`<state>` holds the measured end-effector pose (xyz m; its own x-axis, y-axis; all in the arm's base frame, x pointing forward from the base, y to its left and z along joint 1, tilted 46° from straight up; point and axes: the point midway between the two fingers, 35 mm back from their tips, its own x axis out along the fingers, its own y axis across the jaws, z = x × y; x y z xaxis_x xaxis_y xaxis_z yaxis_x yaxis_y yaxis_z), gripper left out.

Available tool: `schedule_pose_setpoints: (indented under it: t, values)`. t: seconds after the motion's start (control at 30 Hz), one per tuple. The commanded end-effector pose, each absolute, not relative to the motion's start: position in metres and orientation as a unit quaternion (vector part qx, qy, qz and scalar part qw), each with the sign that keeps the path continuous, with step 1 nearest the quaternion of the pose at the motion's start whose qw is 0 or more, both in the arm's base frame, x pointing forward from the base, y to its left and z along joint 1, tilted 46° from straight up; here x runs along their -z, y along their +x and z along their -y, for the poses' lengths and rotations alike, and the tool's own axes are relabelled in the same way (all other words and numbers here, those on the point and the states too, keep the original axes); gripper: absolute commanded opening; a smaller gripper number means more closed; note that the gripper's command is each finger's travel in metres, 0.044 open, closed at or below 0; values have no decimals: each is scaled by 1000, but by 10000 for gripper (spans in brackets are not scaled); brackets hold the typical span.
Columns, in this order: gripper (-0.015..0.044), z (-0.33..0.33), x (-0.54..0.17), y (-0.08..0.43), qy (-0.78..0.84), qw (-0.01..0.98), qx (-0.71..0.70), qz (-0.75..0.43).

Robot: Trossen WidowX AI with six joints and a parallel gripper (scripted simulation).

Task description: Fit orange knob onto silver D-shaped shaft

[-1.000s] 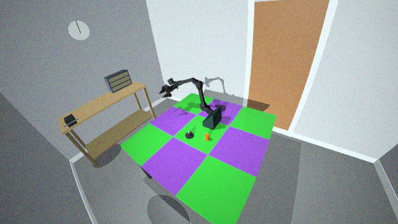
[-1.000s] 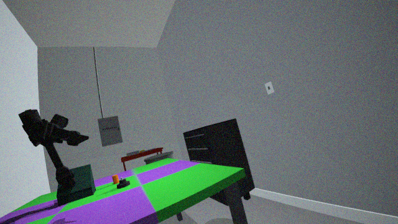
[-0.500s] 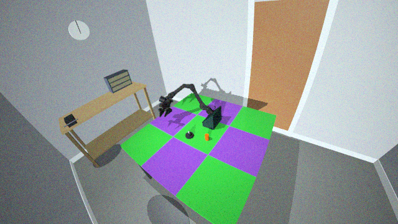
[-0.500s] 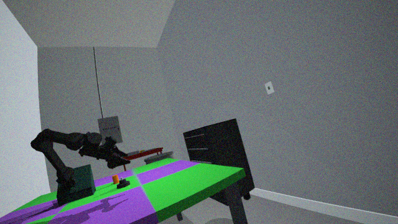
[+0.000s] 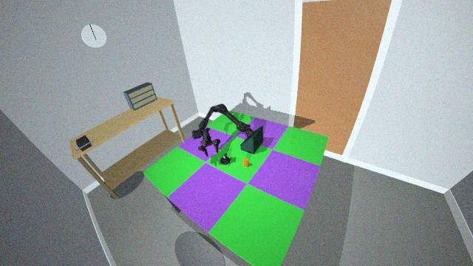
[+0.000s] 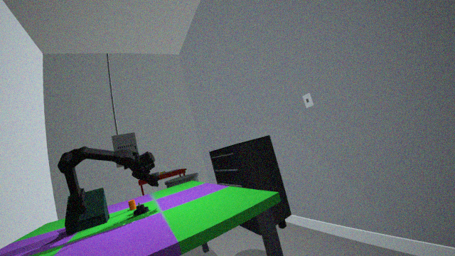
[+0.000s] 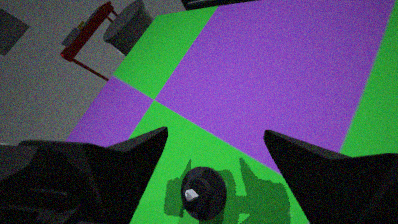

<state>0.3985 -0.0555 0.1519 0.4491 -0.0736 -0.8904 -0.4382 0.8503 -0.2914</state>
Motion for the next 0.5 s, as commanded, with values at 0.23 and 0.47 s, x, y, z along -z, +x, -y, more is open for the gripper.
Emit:
schedule_pose_setpoints:
  t: [0.23, 0.47]
  values:
    - [440, -19, -66, 366, -306, 693, -176, -629]
    - [440, -79, 1, 308, -486, 487, -203, -696]
